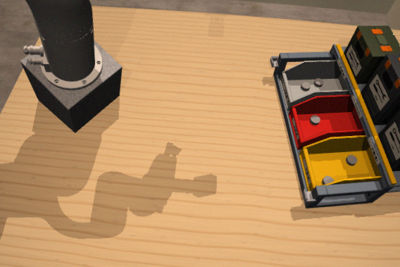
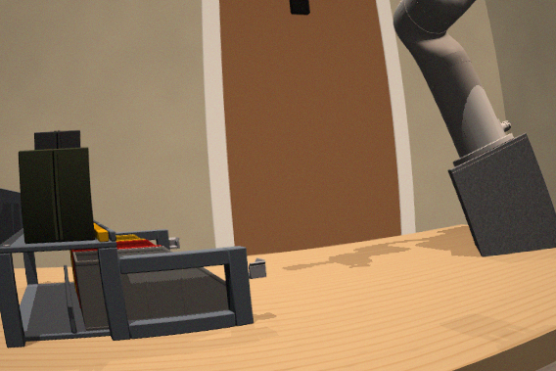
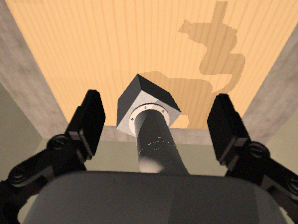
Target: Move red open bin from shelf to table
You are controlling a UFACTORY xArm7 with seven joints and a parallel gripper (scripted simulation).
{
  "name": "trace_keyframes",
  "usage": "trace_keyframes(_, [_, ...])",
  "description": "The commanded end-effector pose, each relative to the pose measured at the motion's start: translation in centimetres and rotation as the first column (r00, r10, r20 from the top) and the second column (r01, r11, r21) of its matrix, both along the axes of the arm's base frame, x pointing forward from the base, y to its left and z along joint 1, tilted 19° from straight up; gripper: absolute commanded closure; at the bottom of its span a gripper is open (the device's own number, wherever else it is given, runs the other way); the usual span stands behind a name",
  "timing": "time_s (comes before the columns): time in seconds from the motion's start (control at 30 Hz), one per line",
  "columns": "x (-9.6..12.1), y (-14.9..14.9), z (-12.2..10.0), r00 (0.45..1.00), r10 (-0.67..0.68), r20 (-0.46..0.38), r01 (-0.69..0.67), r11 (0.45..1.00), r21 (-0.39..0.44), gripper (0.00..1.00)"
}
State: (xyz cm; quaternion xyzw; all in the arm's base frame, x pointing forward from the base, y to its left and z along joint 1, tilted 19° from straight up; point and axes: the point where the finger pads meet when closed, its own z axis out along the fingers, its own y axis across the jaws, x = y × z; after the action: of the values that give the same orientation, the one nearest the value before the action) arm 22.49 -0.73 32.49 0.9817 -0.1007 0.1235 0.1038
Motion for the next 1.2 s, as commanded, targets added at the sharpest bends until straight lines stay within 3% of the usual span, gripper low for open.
trace_keyframes(0.0, [-0.6, 0.7, 2.9, 1.0, 0.001, 0.002, -0.001, 1.0, 0.0, 0.0])
trace_keyframes(0.33, [-0.6, 0.7, 2.9, 1.0, 0.001, 0.002, -0.001, 1.0, 0.0, 0.0])
trace_keyframes(0.5, [-1.8, 1.8, 7.5, 1.0, 0.001, 0.002, -0.001, 1.0, 0.0, 0.0])
trace_keyframes(0.9, [-1.8, 1.8, 7.5, 1.0, 0.001, 0.002, -0.001, 1.0, 0.0, 0.0])
trace_keyframes(1.07, [-2.9, 2.9, 12.2, 1.0, 0.001, 0.002, -0.001, 1.0, 0.0, 0.0])
trace_keyframes(1.17, [-2.9, 2.9, 12.2, 1.0, 0.001, 0.002, -0.001, 1.0, 0.0, 0.0])
